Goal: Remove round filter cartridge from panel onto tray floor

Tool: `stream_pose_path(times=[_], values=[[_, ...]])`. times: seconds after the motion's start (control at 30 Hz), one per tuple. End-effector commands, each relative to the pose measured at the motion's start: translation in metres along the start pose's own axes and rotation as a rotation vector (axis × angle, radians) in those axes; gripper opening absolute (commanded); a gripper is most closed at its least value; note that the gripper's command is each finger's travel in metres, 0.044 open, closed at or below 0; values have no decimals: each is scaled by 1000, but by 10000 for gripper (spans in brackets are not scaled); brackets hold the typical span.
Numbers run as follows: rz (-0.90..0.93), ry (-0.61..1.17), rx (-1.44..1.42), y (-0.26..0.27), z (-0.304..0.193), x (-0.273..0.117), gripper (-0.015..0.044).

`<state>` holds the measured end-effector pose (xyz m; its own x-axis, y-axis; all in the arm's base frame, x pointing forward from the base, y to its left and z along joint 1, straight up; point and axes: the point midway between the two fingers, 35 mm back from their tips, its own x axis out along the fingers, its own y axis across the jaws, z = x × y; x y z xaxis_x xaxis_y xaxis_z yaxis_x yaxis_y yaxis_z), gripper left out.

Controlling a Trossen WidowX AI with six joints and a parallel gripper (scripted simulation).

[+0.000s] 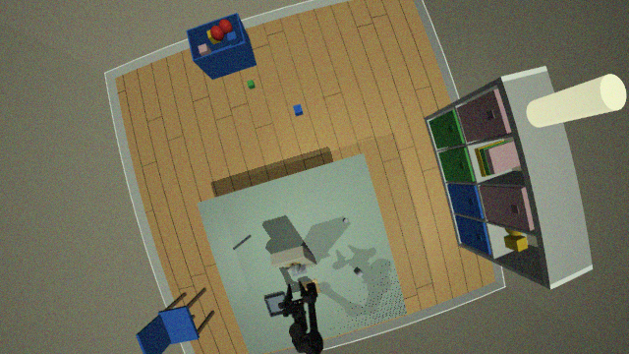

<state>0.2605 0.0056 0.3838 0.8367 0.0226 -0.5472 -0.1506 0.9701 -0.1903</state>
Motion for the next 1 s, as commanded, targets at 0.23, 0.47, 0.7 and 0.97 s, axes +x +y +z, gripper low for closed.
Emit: stream_pose_path(times=[0.23,0.47,0.7,0.97], values=[[48,311,160,15,-66,22,305],[54,449,229,24,-102,30,305],[54,449,229,24,-104,36,305],[53,448,229,26,-109,48,305]])
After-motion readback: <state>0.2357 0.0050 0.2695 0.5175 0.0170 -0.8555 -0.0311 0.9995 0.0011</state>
